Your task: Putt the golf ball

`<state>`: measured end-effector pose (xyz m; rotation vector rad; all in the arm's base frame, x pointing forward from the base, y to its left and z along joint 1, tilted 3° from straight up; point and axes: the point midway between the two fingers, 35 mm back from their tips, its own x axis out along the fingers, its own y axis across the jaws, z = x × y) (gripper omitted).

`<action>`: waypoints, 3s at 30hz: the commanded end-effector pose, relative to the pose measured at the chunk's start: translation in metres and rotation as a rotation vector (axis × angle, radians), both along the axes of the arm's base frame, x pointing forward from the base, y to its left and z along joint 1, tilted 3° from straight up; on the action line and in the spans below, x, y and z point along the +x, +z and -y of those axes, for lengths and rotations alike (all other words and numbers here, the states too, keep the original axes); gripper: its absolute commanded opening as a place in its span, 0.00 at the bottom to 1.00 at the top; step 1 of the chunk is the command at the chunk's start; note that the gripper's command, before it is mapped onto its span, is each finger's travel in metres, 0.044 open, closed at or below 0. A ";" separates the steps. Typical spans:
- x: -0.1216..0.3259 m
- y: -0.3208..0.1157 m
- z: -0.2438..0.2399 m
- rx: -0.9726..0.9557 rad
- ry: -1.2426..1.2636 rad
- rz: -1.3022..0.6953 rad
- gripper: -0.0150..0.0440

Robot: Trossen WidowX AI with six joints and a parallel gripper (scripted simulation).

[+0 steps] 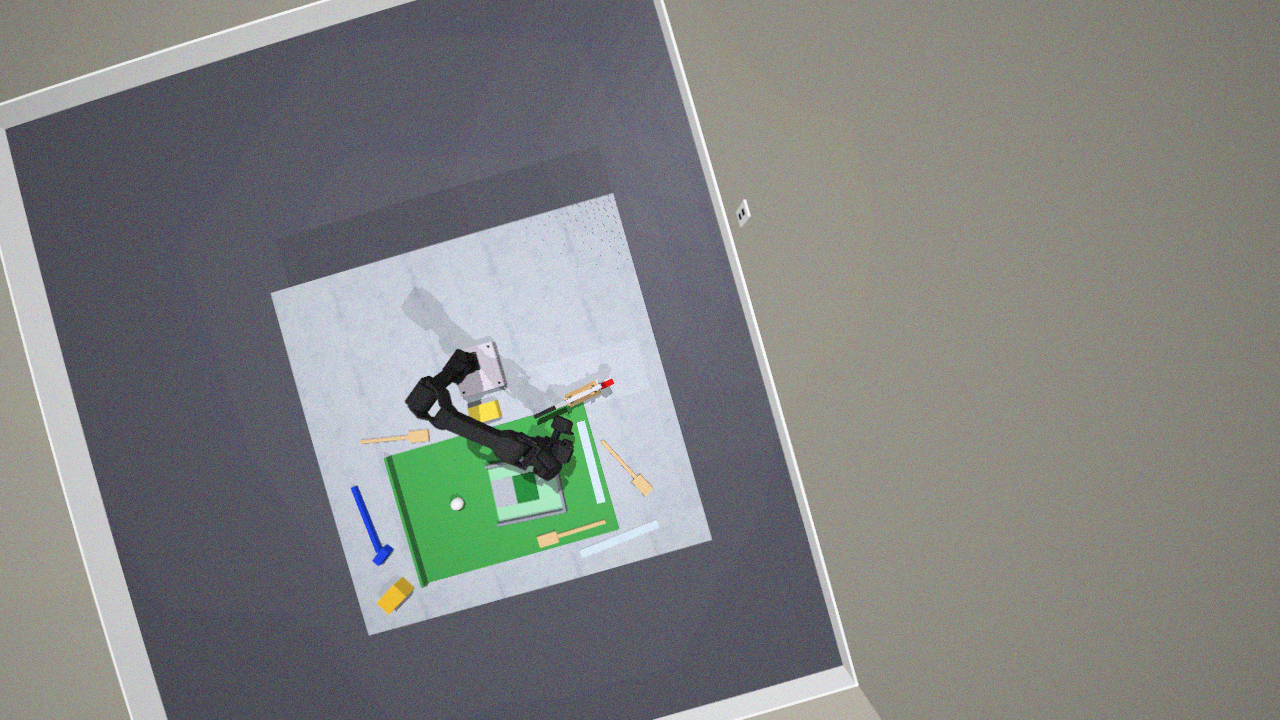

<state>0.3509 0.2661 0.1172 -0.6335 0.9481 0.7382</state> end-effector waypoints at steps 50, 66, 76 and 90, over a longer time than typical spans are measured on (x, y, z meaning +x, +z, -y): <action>-0.113 -0.067 0.051 -0.198 0.788 -0.144 1.00; -0.112 -0.069 0.052 -0.202 0.780 -0.147 0.51; -0.112 -0.068 0.051 -0.202 0.780 -0.147 0.25; -0.114 0.000 0.048 -0.202 0.780 -0.147 0.25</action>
